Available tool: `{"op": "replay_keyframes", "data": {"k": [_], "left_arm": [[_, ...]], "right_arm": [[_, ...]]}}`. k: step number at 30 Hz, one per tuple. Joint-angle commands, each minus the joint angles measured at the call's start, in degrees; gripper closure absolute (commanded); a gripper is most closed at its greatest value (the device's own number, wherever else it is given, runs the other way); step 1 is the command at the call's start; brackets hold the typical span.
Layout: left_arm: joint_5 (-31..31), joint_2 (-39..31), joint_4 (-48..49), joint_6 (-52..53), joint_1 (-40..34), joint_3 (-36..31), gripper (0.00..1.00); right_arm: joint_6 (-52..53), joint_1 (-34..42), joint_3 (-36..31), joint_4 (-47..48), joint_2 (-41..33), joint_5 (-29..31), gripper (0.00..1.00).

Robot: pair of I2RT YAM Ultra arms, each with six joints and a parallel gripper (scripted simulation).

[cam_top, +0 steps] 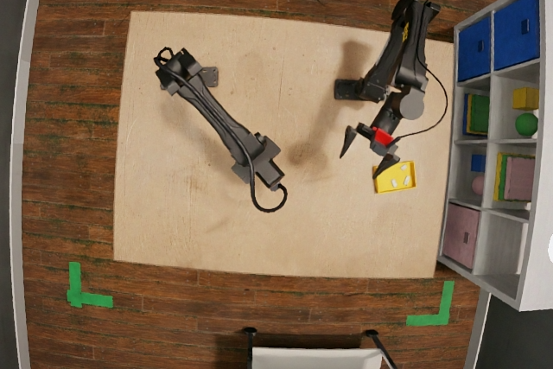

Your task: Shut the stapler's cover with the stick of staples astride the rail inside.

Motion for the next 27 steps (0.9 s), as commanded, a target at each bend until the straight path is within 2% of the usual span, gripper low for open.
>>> {"op": "replay_keyframes", "data": {"k": [1, 4, 6, 11, 16, 27], "left_arm": [[-4.9, 4.4, 10.7, -1.9, 4.5, 2.2, 0.0], [-7.3, 8.8, 16.6, -2.6, 8.9, 2.8, 0.0], [-7.3, 8.8, 16.6, -2.6, 8.9, 2.8, 0.0], [-10.6, 16.9, 25.5, -3.6, 16.1, 4.1, 0.0], [-11.4, 21.7, 27.4, -3.8, 19.2, 5.6, 0.0], [-10.8, 21.8, 27.3, -3.8, 19.3, 6.0, 0.0]], "right_arm": [[-2.3, 0.6, -5.3, 7.5, -6.1, 1.2, 0.0], [-3.8, 0.7, -10.6, 11.4, -11.3, 1.6, 0.0], [-3.8, 0.7, -10.6, 11.4, -11.3, 1.6, 0.0], [-6.5, 0.5, -20.0, 17.6, -20.9, 1.4, 0.0], [-7.9, 0.0, -25.7, 20.7, -27.2, 1.0, 0.0], [-7.7, -0.3, -27.7, 20.7, -29.3, 0.8, 0.0]]}}
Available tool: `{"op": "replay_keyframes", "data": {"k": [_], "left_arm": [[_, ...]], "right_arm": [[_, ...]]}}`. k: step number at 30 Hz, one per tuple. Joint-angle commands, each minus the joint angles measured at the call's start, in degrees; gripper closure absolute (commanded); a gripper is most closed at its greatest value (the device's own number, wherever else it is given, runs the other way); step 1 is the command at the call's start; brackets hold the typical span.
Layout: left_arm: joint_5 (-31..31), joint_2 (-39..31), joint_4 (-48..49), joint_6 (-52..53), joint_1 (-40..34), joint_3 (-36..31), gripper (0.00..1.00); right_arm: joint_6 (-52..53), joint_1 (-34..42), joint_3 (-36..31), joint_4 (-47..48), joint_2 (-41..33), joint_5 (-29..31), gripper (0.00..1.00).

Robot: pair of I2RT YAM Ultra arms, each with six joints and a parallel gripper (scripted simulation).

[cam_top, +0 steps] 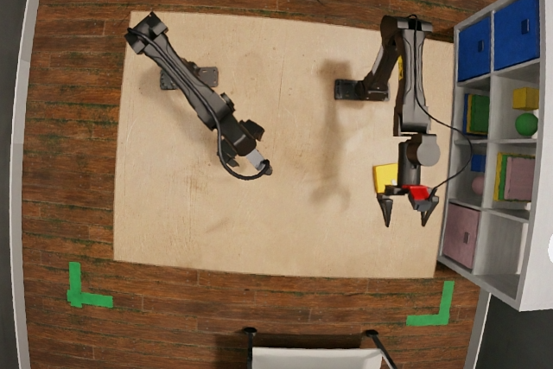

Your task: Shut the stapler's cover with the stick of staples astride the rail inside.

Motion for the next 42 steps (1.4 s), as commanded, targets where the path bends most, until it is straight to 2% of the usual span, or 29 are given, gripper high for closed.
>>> {"op": "replay_keyframes", "data": {"k": [1, 13, 16, 22, 28, 30, 34, 42], "left_arm": [[-0.4, -0.3, 0.6, -0.6, 0.5, 1.7, 0.0], [-0.4, -0.3, 0.6, -0.2, 0.2, 1.1, 0.0], [-0.4, -0.3, 0.6, -0.2, 0.2, 1.1, 0.0], [-0.4, -0.3, 0.6, -0.2, 0.2, 1.1, 0.0], [-0.4, -0.3, 0.6, -0.2, 0.2, 1.1, 0.0], [-0.4, -0.3, 0.6, -0.2, 0.2, 1.1, 0.0], [-0.4, -0.3, 0.6, -0.2, 0.2, 1.1, 0.0], [-0.4, -0.3, 0.6, -0.2, 0.2, 1.1, 0.0]], "right_arm": [[-0.3, -0.4, -0.4, 1.3, -1.6, -0.2, 0.0], [-0.8, -0.6, -0.5, 2.5, -1.9, 0.8, 0.0], [-1.0, -2.2, -0.9, 4.1, -4.3, 1.2, 0.0], [-0.9, -10.1, -1.1, 8.9, -13.5, -0.3, 0.0], [0.7, -20.2, 0.2, 16.5, -19.4, -3.1, 0.0], [0.7, -20.2, 0.2, 16.5, -19.4, -3.1, 0.0], [3.6, -27.6, 1.1, 24.3, -21.2, -4.7, 0.0], [10.2, -37.1, 3.9, 36.8, -17.3, -4.0, 0.0]]}}
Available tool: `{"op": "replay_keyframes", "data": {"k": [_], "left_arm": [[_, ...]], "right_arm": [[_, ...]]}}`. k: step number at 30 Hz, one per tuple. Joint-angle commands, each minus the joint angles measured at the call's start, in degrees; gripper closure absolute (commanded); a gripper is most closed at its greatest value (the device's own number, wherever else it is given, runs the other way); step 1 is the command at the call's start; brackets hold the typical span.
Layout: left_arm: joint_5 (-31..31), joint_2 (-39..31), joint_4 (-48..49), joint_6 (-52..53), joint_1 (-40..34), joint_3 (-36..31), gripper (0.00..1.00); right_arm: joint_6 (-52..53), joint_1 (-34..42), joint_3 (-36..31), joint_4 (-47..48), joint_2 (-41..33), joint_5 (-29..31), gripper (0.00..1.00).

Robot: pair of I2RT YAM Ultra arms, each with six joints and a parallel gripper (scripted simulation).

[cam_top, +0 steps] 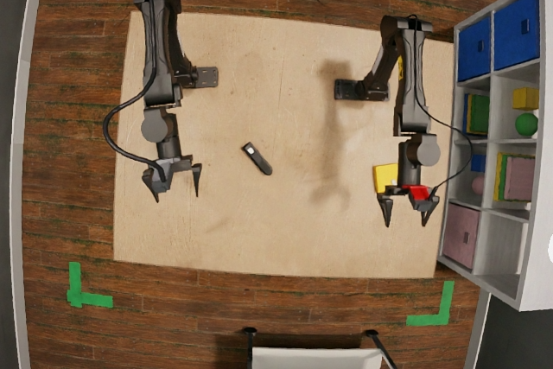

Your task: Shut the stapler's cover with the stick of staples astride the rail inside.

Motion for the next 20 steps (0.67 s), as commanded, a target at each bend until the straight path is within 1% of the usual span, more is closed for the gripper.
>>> {"op": "replay_keyframes", "data": {"k": [1, 8, 20], "left_arm": [[-0.4, -0.3, 0.4, -0.2, 0.2, 1.1, 0.0], [-0.4, -0.3, 0.4, -0.2, 0.2, 1.1, 0.0], [-0.4, -0.3, 0.4, -0.2, 0.2, 1.1, 0.0]], "right_arm": [[3.9, -2.4, 2.8, 8.4, 2.1, 0.4, 0.0], [5.2, -3.8, 4.7, 11.7, 5.3, 1.3, 0.0], [4.7, -4.0, 5.2, 10.7, 5.8, 0.8, 0.0]]}}
